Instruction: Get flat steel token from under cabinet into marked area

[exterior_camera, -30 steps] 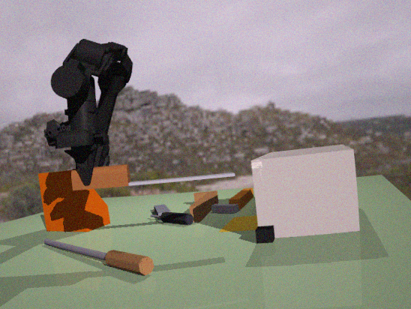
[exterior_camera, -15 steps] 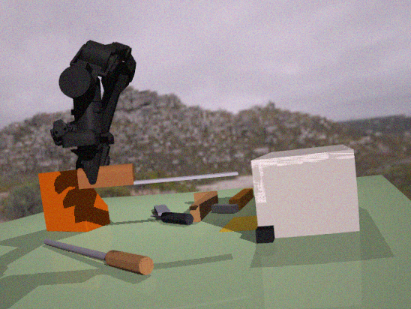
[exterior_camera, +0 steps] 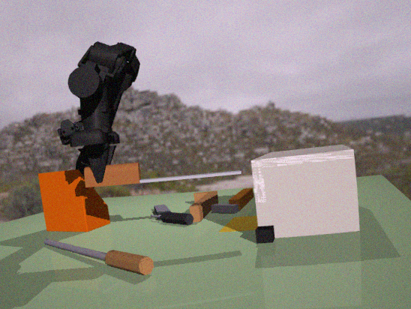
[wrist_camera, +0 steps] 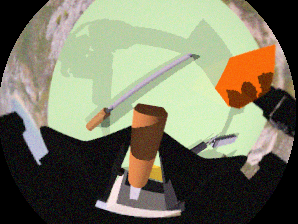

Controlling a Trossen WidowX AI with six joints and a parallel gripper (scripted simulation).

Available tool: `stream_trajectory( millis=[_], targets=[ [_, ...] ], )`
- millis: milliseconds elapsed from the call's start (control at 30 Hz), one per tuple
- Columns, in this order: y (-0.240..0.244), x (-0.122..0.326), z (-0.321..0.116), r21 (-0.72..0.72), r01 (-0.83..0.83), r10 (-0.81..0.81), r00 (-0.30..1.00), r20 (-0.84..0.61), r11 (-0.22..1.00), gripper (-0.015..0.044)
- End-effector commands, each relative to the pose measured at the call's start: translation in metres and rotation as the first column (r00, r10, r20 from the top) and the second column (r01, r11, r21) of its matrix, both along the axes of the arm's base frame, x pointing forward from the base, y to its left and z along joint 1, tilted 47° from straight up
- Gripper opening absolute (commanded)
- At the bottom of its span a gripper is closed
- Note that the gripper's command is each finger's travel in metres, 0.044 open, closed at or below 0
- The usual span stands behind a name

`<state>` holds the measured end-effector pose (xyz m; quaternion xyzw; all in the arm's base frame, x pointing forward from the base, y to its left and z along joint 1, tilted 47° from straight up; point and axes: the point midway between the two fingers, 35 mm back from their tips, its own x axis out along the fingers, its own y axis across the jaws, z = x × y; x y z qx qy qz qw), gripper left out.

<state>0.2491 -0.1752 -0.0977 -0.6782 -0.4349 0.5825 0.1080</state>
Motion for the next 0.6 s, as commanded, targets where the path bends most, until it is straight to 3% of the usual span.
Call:
stream_trajectory(
  millis=[0, 567],
  targets=[
    [0.002, 0.003, 0.008, 0.0, 0.019, -0.019, 1.0, 0.014, 1.0, 0.0],
    [0.016, 0.003, 0.015, 0.001, 0.003, -0.003, 1.0, 0.002, 1.0, 0.0]
  ],
)
